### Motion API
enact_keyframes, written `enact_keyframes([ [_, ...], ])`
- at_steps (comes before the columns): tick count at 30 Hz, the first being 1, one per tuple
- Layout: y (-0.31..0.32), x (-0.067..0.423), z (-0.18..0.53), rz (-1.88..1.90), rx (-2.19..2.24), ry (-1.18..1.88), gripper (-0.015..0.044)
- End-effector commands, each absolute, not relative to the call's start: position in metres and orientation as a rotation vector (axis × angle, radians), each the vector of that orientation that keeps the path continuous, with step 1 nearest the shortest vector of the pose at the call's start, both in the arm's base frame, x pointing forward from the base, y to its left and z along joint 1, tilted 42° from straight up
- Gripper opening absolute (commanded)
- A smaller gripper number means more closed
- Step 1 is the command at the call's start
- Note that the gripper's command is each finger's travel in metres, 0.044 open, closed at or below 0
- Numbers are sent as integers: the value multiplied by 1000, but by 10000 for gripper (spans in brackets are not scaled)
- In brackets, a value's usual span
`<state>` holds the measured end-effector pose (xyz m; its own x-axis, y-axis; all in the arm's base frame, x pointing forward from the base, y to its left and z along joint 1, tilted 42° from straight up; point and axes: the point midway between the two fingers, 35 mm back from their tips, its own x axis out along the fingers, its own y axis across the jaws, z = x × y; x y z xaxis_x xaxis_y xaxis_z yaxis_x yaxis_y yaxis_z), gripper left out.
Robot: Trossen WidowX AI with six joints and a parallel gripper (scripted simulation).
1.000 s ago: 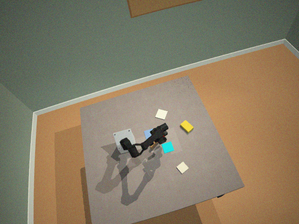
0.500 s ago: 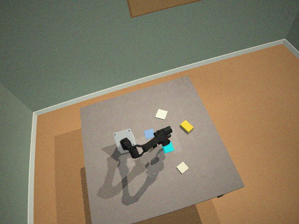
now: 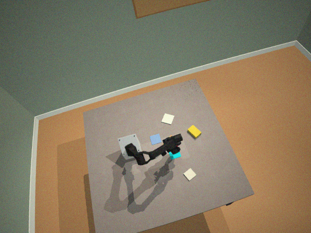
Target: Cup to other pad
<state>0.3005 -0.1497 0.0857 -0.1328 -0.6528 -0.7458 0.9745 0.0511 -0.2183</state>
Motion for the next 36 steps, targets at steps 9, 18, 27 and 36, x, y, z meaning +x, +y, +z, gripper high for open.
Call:
enact_keyframes([
  [9, -161, 302, 81, -1501, 494, 852, 0],
  [18, -171, 301, 70, -1501, 493, 851, 0],
  [27, -181, 300, 59, -1501, 493, 851, 0],
  [36, -191, 298, 49, -1502, 492, 850, 0],
])
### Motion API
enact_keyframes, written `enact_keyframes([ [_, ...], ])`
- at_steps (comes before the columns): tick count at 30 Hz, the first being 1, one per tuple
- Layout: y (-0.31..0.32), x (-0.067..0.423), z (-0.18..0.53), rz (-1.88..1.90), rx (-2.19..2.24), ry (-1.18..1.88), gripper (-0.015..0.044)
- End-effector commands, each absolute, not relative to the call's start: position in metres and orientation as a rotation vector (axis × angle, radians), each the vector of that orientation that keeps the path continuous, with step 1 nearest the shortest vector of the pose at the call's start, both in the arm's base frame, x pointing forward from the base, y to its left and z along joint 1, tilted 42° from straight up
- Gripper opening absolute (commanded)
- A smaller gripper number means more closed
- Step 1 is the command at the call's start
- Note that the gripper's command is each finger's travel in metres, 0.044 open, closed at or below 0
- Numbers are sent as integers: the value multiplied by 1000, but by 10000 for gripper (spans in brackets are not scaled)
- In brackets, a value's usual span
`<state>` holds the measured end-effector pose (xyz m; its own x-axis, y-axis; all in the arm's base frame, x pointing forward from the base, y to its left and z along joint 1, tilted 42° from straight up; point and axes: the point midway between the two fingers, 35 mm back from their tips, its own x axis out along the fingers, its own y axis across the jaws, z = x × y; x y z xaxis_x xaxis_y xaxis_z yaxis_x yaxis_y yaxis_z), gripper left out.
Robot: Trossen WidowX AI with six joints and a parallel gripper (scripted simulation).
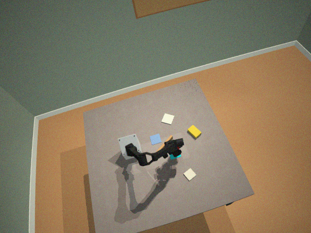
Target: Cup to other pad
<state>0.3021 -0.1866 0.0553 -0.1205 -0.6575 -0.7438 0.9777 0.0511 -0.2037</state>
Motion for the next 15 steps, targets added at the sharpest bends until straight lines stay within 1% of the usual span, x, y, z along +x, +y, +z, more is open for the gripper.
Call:
enact_keyframes([
  [1, -192, 298, 48, -1502, 492, 850, 0],
  [15, -203, 294, 35, -1502, 491, 849, 0],
])
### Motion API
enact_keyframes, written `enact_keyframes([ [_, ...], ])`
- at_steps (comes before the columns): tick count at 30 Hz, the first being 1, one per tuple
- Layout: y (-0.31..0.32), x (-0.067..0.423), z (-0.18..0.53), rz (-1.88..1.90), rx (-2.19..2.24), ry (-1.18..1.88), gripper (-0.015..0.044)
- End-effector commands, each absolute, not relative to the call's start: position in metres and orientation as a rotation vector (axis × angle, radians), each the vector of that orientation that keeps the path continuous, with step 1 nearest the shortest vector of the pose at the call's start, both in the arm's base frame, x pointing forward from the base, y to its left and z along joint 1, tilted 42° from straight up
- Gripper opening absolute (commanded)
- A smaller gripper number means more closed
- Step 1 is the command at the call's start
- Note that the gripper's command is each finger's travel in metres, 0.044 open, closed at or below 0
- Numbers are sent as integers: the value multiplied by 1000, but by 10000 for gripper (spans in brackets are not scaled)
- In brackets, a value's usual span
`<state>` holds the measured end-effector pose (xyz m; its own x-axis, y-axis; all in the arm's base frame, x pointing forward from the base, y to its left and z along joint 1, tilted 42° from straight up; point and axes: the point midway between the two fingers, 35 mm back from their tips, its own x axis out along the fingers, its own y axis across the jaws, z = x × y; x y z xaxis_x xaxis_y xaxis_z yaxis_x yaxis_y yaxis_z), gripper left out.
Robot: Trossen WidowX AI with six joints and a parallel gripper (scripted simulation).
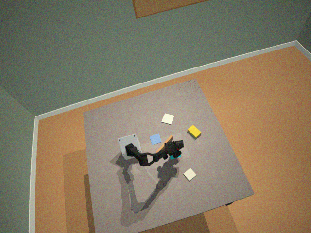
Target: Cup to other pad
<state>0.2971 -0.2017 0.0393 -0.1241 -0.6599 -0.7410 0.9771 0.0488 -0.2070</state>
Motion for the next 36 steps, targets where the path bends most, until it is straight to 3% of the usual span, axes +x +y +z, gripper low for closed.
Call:
enact_keyframes([
  [1, -203, 294, 35, -1502, 491, 849, 0],
  [14, -202, 297, 38, -1503, 498, 839, 0],
  [19, -202, 297, 38, -1503, 498, 839, 128],
  [36, -193, 299, 48, -1502, 497, 843, 128],
])
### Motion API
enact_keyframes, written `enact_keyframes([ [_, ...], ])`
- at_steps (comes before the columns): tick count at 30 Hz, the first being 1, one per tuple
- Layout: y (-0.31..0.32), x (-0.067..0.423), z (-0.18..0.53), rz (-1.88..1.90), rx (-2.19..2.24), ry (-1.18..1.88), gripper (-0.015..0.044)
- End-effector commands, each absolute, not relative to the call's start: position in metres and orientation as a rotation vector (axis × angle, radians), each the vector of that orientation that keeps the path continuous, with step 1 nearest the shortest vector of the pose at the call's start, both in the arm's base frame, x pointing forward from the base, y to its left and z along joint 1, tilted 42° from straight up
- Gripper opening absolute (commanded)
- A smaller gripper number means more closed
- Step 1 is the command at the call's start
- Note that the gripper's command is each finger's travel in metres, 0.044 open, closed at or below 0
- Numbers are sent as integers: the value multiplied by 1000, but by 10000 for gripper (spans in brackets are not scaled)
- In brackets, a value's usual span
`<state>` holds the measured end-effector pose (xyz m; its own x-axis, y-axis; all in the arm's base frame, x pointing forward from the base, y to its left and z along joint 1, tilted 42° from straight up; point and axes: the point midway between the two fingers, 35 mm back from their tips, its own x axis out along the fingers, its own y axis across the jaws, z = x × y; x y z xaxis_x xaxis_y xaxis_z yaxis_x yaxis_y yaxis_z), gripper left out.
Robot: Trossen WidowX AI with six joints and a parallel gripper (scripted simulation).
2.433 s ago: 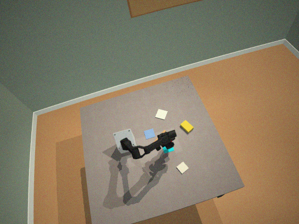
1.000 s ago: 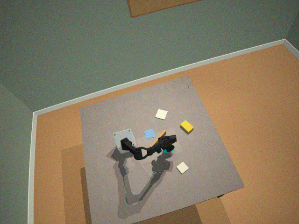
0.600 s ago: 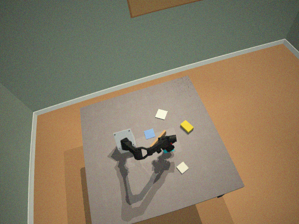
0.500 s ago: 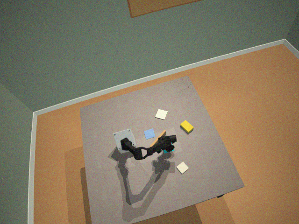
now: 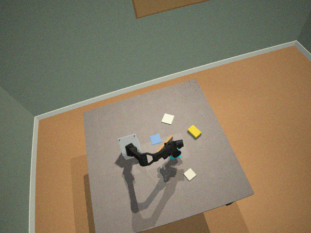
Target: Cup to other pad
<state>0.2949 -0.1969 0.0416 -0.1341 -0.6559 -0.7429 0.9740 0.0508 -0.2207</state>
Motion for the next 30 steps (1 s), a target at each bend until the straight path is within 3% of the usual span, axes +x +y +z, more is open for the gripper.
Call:
enact_keyframes([
  [1, -192, 299, 49, -1502, 497, 843, 128],
  [28, -162, 298, 73, -1501, 493, 851, 128],
  [30, -165, 297, 70, -1500, 491, 862, 180],
])
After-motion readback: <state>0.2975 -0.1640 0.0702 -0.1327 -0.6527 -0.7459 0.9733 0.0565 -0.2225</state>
